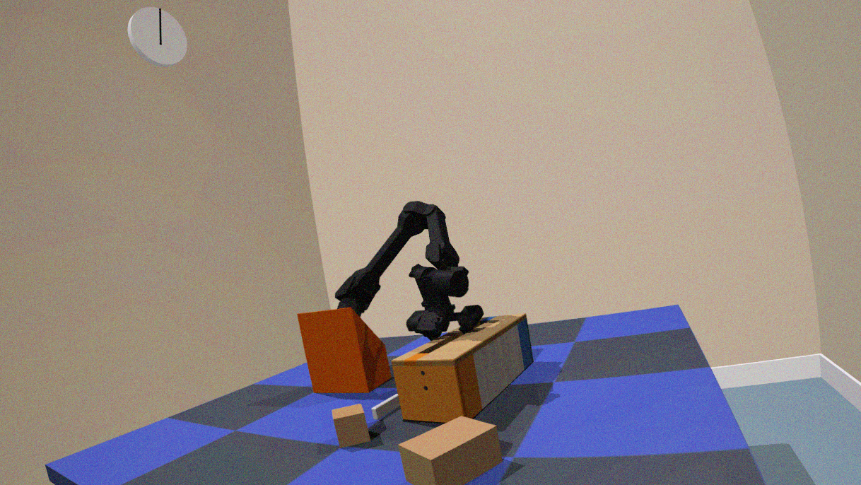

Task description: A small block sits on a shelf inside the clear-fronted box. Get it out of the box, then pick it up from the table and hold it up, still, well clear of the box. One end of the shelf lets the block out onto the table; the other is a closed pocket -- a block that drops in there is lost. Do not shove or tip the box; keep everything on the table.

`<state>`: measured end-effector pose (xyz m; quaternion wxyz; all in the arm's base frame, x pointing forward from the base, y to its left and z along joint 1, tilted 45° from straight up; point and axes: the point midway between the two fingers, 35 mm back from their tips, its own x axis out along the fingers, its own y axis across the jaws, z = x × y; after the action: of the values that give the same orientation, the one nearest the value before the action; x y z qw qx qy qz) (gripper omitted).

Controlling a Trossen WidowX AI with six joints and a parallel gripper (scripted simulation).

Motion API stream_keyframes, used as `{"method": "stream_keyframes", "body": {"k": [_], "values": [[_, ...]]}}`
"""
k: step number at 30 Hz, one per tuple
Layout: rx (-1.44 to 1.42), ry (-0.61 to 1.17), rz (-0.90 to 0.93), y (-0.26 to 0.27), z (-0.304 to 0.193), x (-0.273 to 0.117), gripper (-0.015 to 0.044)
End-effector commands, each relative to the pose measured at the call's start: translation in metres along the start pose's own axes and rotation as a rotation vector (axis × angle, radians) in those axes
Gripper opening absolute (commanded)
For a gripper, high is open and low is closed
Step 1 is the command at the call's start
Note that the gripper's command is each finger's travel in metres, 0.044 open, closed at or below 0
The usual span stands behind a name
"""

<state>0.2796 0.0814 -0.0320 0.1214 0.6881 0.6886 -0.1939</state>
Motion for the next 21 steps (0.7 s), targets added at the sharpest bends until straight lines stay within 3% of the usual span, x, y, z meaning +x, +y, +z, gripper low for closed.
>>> {"method": "stream_keyframes", "body": {"k": [1, 21], "values": [[0.0, 0.003, 0.004, 0.0, -0.008, 0.001, 0.04], [0.0, 0.004, 0.004, 0.001, -0.031, 0.01, 0.04]]}}
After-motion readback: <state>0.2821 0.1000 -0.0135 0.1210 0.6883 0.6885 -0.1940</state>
